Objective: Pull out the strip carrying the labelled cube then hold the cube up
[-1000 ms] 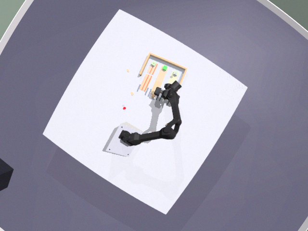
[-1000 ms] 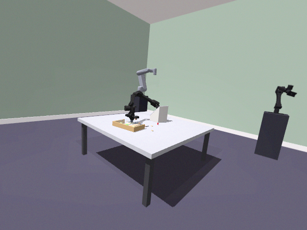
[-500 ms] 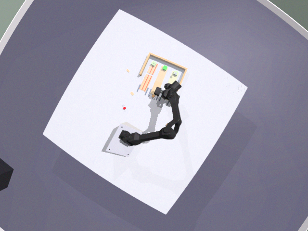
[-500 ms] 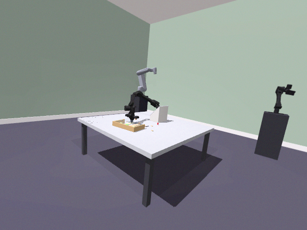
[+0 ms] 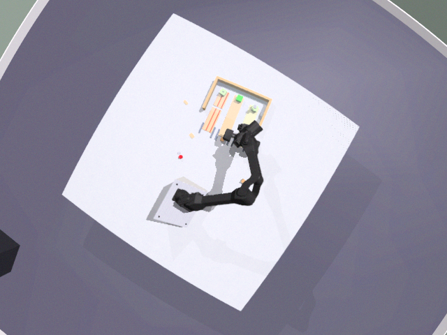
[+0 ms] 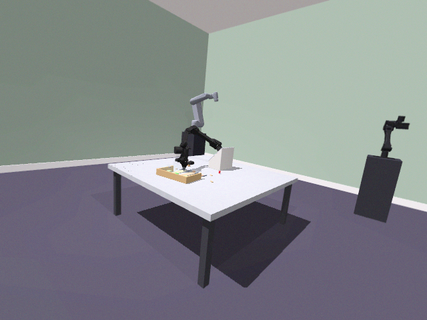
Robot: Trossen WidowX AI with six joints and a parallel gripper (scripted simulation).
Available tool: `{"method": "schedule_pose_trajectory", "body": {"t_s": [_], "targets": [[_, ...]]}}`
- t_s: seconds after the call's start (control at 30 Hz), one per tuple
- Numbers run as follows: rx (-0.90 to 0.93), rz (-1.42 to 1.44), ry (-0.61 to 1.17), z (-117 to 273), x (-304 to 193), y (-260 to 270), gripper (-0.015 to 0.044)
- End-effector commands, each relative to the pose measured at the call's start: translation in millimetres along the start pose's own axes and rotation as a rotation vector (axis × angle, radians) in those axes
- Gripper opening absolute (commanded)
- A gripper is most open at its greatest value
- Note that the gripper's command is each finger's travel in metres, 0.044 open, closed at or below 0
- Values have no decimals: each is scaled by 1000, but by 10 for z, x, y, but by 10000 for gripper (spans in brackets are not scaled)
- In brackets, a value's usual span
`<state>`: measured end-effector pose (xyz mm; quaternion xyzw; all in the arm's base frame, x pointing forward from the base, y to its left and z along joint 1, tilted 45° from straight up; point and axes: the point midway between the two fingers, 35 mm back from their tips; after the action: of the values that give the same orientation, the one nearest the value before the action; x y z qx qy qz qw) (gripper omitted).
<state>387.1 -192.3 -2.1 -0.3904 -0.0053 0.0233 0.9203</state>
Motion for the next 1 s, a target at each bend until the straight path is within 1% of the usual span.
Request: {"method": "schedule_pose_trajectory", "body": {"t_s": [0.0,0.97], "targets": [[7,9,19,-52,-128,13,0],[7,11,21,-64,-565,-4,0]]}}
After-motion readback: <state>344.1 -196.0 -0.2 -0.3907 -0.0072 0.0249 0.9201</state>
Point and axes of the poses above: the point midway between the two fingers, 35 mm back from their tips, its own z axis back along the fingers, its own y axis across the jaws, x = y × z, and after that the axes turned 4 degrees about -z, right-handed
